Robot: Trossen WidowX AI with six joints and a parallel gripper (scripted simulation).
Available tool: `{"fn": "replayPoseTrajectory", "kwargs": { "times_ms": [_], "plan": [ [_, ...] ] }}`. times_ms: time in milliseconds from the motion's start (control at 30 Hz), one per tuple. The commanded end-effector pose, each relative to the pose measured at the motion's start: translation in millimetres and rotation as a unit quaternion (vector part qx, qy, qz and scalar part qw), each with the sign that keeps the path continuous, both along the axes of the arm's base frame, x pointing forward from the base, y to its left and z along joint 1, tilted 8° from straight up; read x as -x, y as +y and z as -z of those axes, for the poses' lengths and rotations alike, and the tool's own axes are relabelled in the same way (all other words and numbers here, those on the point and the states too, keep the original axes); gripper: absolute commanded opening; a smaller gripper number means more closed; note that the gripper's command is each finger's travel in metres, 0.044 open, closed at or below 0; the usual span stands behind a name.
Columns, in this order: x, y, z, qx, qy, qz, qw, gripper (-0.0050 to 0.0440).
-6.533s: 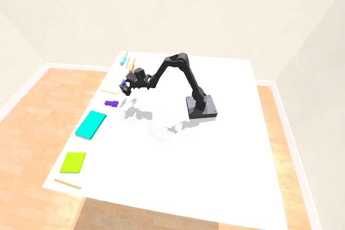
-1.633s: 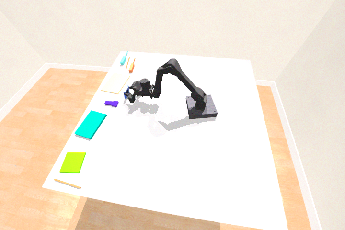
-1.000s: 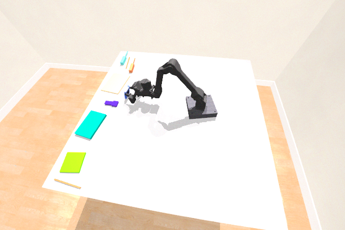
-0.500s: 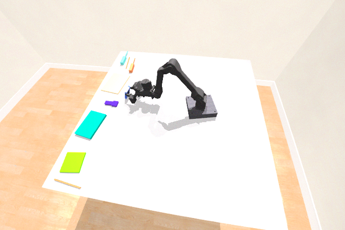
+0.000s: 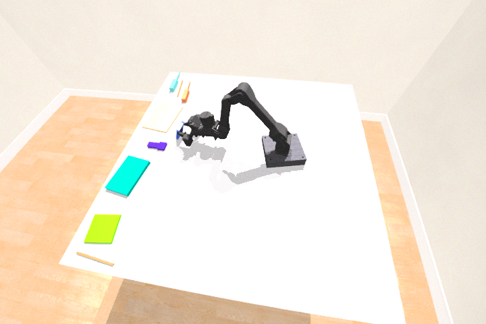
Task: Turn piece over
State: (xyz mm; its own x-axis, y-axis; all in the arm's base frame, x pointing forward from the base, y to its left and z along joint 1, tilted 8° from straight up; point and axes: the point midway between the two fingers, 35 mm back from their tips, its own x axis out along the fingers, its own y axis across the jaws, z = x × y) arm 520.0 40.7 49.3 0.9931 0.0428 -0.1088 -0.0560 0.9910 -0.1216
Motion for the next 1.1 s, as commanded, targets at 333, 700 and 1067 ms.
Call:
{"fn": "replayPoseTrajectory", "kwargs": {
  "times_ms": [333,700,1067],
  "plan": [
    [7.1,-1.1,6.5,0.003,0.009,0.002,1.000,0.0000],
    [9.6,-1.5,8.1,0.003,0.008,0.003,1.000,0.0000],
    [7.5,-1.2,6.7,0.001,0.002,0.002,1.000,0.0000]
  ]
}}
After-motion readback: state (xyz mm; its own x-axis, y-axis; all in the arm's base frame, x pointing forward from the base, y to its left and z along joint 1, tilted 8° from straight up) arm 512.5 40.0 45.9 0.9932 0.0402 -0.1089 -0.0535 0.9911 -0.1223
